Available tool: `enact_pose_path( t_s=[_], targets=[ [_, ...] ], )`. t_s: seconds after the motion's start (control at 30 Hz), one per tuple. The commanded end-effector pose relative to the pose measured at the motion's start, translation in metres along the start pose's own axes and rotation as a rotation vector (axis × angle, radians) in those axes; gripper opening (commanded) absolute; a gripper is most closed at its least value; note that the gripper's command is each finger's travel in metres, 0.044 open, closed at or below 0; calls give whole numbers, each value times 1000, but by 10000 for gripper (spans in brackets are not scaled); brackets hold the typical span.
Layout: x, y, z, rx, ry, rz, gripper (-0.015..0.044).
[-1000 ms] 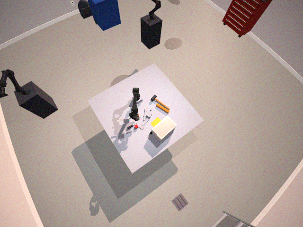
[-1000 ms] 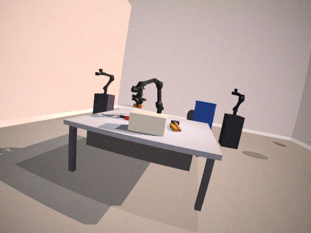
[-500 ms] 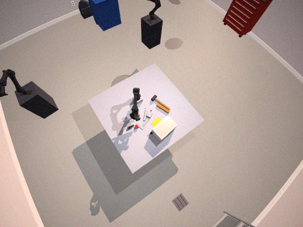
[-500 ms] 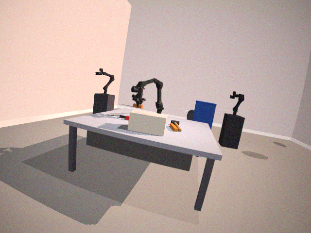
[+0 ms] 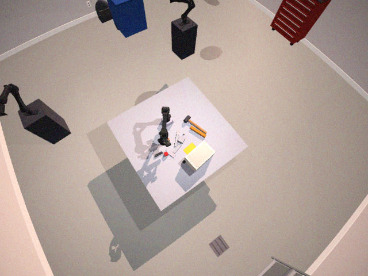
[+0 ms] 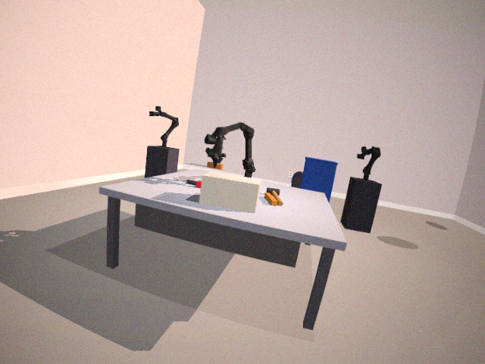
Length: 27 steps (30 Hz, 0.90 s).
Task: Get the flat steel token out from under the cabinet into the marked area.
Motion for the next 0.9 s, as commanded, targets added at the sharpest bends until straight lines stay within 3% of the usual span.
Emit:
enact_pose_path(
  t_s=[0.0,0.87],
  targets=[
    [0,0,1,0,-9,35,0],
    [-9,-1,1,0,-8,192,0]
  ],
)
Point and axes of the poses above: the point midway between the two fingers, 35 mm back from their tips, its own z axis back along the fingers, its own y axis across the jaws, x = y × z, the point moved 6 cm from there along z, back along the fingers, and after that the axes turned 1 degree about z, right-handed, at the moved point
